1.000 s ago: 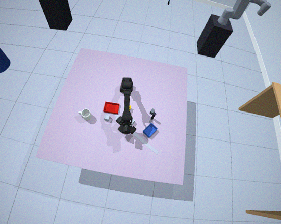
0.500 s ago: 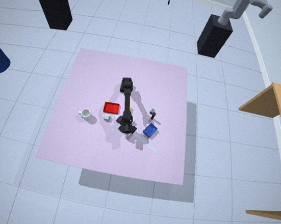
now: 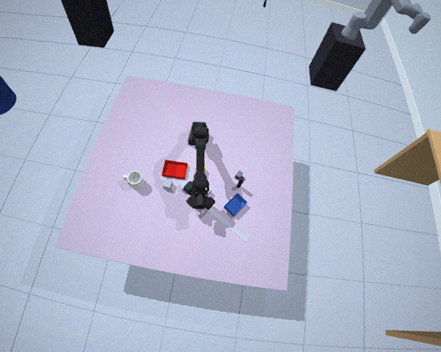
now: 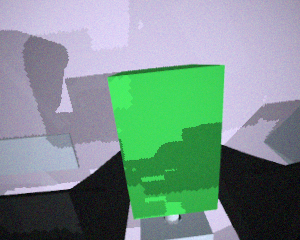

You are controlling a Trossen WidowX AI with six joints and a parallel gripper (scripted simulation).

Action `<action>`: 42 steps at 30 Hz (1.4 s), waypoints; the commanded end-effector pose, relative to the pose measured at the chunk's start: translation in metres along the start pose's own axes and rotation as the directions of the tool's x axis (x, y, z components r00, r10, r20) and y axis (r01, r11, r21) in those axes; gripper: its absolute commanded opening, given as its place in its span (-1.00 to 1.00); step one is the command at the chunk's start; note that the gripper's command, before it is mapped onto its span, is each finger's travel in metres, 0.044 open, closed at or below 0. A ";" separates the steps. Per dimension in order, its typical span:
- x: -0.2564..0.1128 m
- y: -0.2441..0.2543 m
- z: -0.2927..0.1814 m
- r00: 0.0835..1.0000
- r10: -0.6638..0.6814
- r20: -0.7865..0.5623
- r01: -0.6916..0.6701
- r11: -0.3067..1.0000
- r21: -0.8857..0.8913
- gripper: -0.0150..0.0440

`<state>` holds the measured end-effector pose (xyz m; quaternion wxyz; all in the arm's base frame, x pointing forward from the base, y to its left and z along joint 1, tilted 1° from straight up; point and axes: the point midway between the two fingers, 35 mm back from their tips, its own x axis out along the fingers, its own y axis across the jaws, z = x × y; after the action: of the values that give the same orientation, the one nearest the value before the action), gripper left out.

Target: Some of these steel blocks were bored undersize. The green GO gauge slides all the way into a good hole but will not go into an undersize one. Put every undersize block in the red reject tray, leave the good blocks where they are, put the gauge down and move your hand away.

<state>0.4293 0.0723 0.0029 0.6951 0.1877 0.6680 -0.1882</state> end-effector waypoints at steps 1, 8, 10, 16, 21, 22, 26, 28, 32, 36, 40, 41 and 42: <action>-0.003 0.001 -0.001 1.000 0.005 0.008 -0.005 1.000 0.006 -0.49; -0.004 0.000 -0.003 1.000 0.005 0.008 -0.005 1.000 0.006 -0.49; -0.004 0.001 -0.004 1.000 0.005 0.008 -0.005 1.000 0.006 -0.49; -0.004 0.001 -0.006 1.000 0.005 0.007 -0.005 1.000 0.006 -0.49; -0.004 0.001 -0.008 1.000 0.005 0.007 -0.005 1.000 0.006 -0.49; -0.003 0.001 -0.008 1.000 0.005 0.007 -0.005 1.000 0.006 -0.49; -0.003 0.001 -0.011 1.000 0.005 0.007 -0.005 1.000 0.006 -0.49; -0.003 0.001 -0.012 1.000 0.005 0.007 -0.006 1.000 0.006 -0.49; -0.003 0.001 -0.014 1.000 0.005 0.007 -0.006 1.000 0.006 -0.49; -0.003 0.001 -0.015 1.000 0.005 0.007 -0.006 1.000 0.006 -0.49; -0.003 0.001 -0.016 1.000 0.005 0.007 -0.006 1.000 0.006 -0.49; -0.003 0.001 -0.017 1.000 0.005 0.007 -0.006 1.000 0.006 -0.49; -0.003 0.001 -0.017 1.000 0.005 0.007 -0.006 1.000 0.006 -0.49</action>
<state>0.4148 0.0809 0.0020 0.6946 0.1878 0.6684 -0.1882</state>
